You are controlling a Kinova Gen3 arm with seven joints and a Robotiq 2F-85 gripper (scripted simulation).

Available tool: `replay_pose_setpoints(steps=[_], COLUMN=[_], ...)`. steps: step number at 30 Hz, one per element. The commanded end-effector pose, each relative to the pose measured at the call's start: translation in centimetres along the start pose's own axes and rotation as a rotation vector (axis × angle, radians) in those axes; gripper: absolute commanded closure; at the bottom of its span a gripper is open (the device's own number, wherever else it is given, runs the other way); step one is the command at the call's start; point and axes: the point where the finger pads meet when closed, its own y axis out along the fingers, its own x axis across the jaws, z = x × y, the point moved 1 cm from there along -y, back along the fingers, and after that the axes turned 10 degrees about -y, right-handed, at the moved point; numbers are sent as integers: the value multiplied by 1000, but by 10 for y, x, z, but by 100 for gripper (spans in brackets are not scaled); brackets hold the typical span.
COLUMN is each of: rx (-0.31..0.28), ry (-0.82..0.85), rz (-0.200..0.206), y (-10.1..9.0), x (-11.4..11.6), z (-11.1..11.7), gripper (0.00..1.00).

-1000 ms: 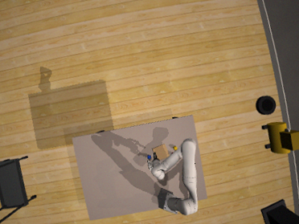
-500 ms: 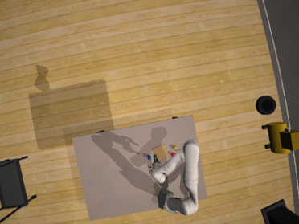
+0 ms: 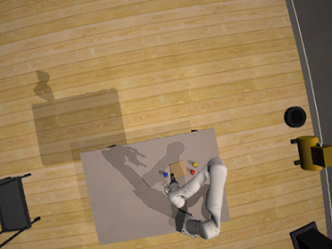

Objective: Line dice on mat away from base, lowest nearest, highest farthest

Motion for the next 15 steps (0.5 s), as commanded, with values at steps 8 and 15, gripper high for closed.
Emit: replay_pose_setpoints(steps=[8, 15], rx=[-6, -3], ry=[-5, 0], rz=[-15, -18], y=[-7, -6], x=[4, 4], z=[-2, -4], gripper=[0, 0])
